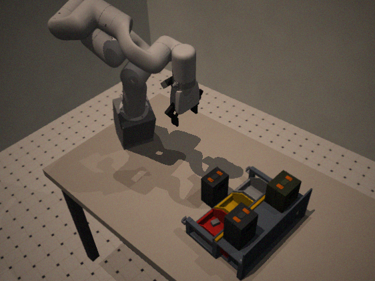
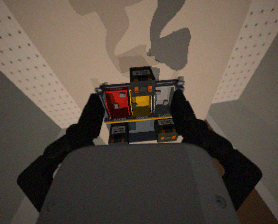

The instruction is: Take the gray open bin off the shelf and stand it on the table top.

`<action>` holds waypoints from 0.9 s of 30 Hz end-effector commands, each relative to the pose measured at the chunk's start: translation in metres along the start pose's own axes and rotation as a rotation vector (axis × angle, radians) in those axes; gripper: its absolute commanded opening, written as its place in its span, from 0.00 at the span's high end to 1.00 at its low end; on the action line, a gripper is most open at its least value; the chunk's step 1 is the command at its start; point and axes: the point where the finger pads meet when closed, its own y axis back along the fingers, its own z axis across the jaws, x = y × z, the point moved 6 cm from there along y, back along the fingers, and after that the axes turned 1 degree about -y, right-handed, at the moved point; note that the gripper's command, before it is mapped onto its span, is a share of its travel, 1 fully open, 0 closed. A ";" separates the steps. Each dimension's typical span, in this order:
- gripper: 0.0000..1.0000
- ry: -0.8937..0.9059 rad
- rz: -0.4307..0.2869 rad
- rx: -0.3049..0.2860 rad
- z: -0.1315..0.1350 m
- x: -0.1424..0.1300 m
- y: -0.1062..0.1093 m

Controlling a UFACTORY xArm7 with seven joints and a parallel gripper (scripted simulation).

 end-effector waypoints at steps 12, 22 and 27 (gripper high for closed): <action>0.00 0.085 -0.086 0.054 0.004 0.003 -0.001; 0.00 0.110 -0.109 0.070 0.005 0.004 -0.003; 0.00 0.110 -0.109 0.070 0.005 0.004 -0.003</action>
